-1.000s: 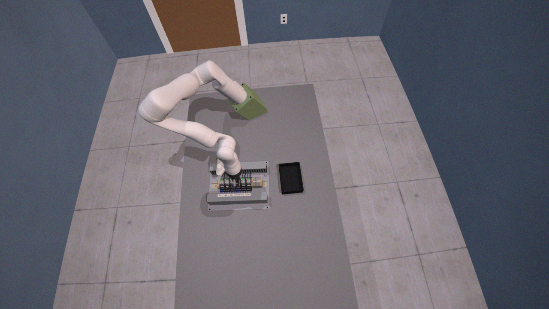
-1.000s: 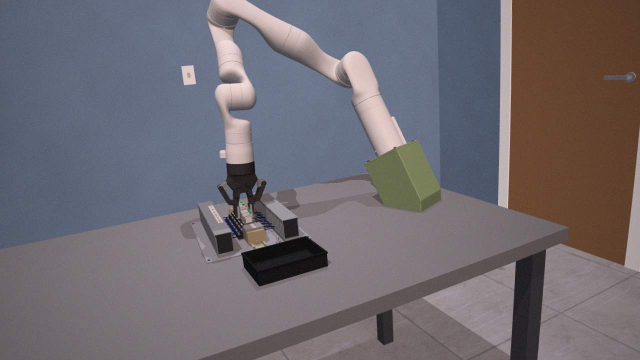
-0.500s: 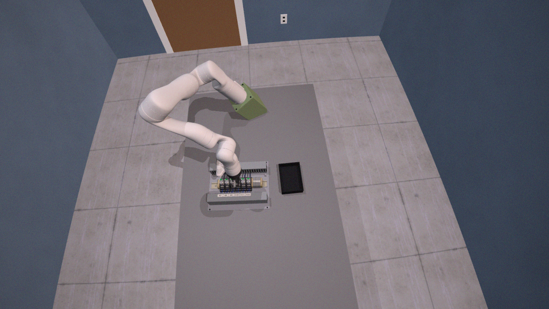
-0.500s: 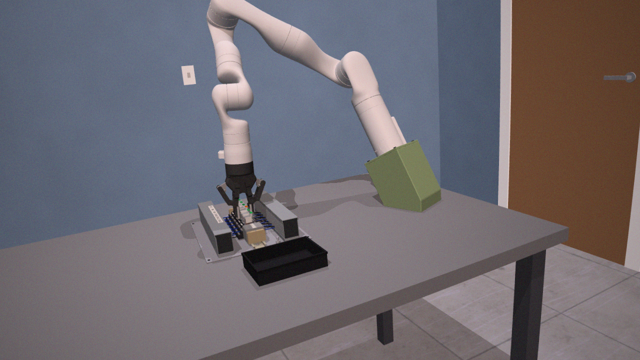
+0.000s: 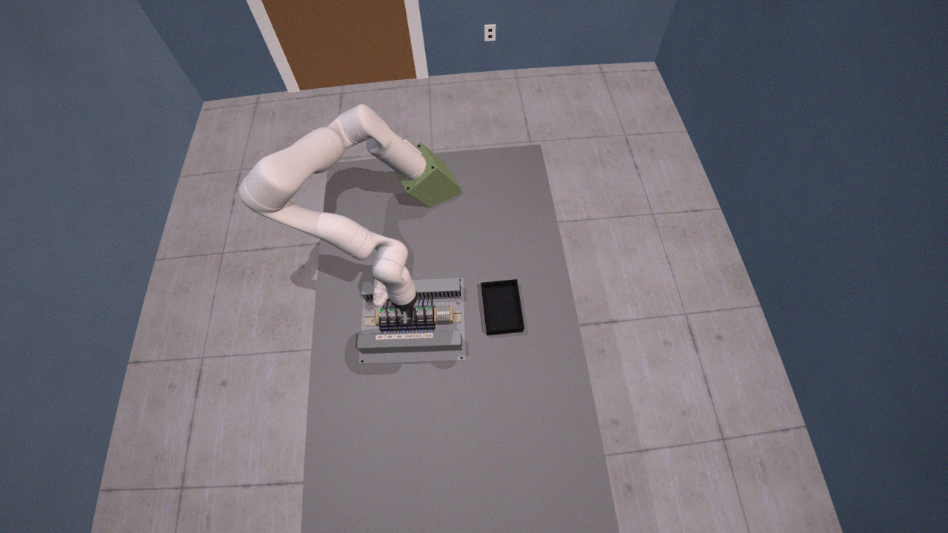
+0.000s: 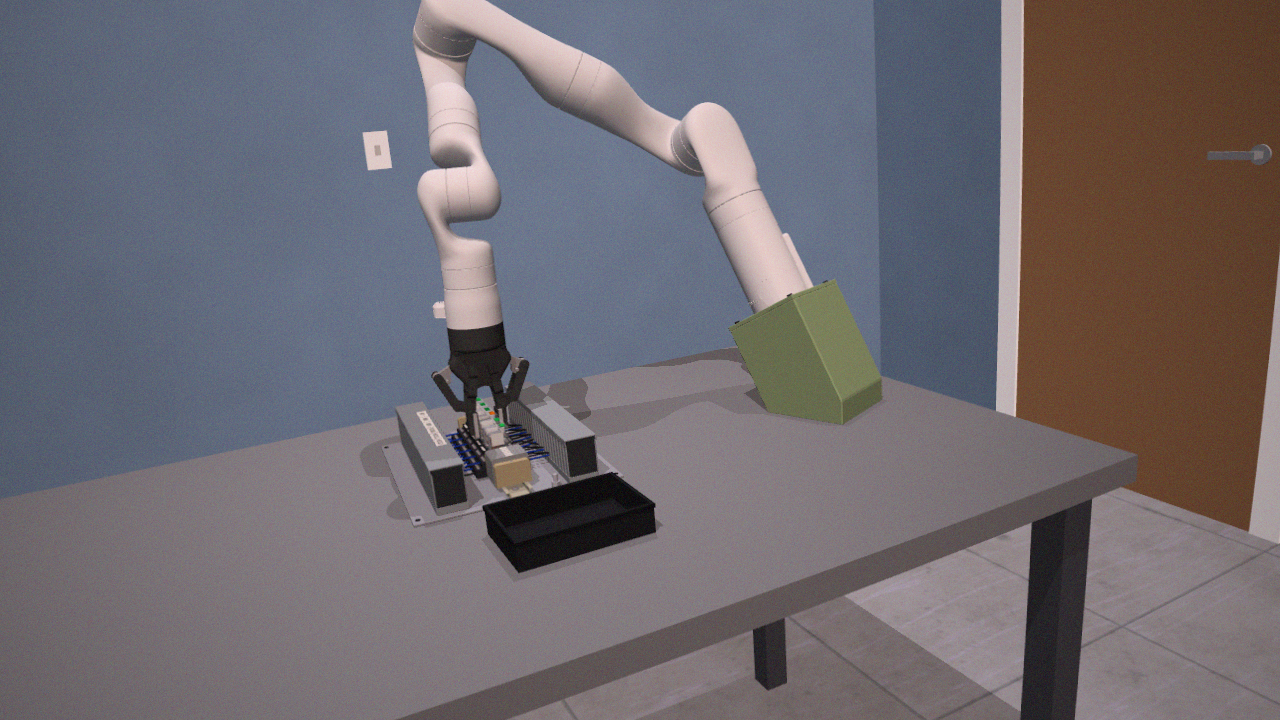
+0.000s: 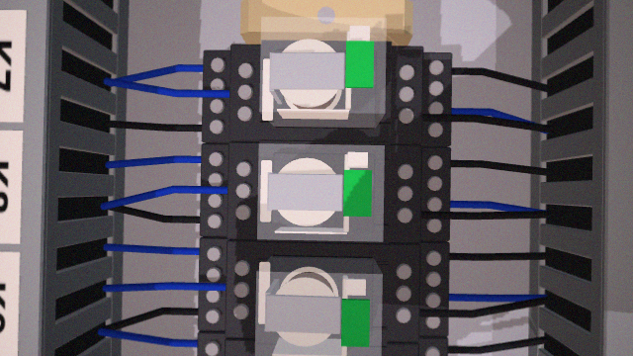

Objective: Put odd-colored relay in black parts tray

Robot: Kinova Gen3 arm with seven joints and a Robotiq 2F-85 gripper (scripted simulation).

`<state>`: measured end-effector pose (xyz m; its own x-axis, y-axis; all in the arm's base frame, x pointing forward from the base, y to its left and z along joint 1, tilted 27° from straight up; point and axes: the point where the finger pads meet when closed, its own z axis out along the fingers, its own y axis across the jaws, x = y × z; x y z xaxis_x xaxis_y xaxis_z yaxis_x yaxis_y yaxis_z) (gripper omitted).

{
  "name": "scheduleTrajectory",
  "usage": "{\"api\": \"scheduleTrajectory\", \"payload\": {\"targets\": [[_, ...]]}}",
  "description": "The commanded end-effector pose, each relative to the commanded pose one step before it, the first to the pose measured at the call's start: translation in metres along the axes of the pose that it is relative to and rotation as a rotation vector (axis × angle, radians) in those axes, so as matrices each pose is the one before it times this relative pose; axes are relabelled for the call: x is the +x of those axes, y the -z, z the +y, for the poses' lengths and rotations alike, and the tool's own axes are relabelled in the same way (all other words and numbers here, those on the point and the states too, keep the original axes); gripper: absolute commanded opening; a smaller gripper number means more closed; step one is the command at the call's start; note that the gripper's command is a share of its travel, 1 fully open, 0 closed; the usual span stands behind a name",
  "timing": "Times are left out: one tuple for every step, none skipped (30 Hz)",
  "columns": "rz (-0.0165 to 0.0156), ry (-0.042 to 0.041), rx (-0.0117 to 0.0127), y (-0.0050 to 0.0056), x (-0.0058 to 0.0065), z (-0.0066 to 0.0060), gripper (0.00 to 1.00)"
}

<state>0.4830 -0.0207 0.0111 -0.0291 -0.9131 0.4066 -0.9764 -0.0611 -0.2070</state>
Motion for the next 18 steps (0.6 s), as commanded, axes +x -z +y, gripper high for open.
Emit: {"api": "scheduleTrajectory", "payload": {"targets": [[0.00019, 0.00374, -0.00774, -0.00047, -0.00055, -0.00149, 0.00], [0.00004, -0.00002, -0.00316, 0.00000, 0.00001, -0.00010, 0.00], [-0.00002, -0.00001, -0.00332, 0.00001, 0.00000, -0.00009, 0.00], [-0.00007, 0.00000, -0.00325, 0.00002, -0.00001, -0.00007, 0.00], [-0.00011, 0.00001, -0.00295, 0.00002, -0.00002, -0.00006, 0.00], [-0.00012, 0.00002, -0.00244, 0.00003, -0.00002, -0.00004, 0.00], [0.00000, 0.00000, 0.00000, 0.00000, 0.00000, 0.00000, 0.00], [0.00000, 0.00000, 0.00000, 0.00000, 0.00000, 0.00000, 0.00], [-0.00011, 0.00002, -0.00178, 0.00002, -0.00002, -0.00002, 0.00], [-0.00007, 0.00001, -0.00109, 0.00001, -0.00001, -0.00001, 0.00], [-0.00003, 0.00001, -0.00047, 0.00001, -0.00001, 0.00000, 0.00], [-0.00001, 0.00000, -0.00008, 0.00000, 0.00000, 0.00000, 0.00], [0.00000, 0.00000, -0.00007, 0.00000, 0.00000, 0.00000, 0.00], [0.00002, -0.00001, -0.00041, 0.00000, 0.00000, -0.00002, 0.00], [0.00005, -0.00001, -0.00097, -0.00001, 0.00001, -0.00004, 0.00], [0.00008, -0.00002, -0.00162, -0.00001, 0.00002, -0.00007, 0.00], [0.00008, -0.00002, -0.00224, -0.00001, 0.00002, -0.00009, 0.00], [0.00007, -0.00002, -0.00277, 0.00000, 0.00002, -0.00010, 0.00]]}}
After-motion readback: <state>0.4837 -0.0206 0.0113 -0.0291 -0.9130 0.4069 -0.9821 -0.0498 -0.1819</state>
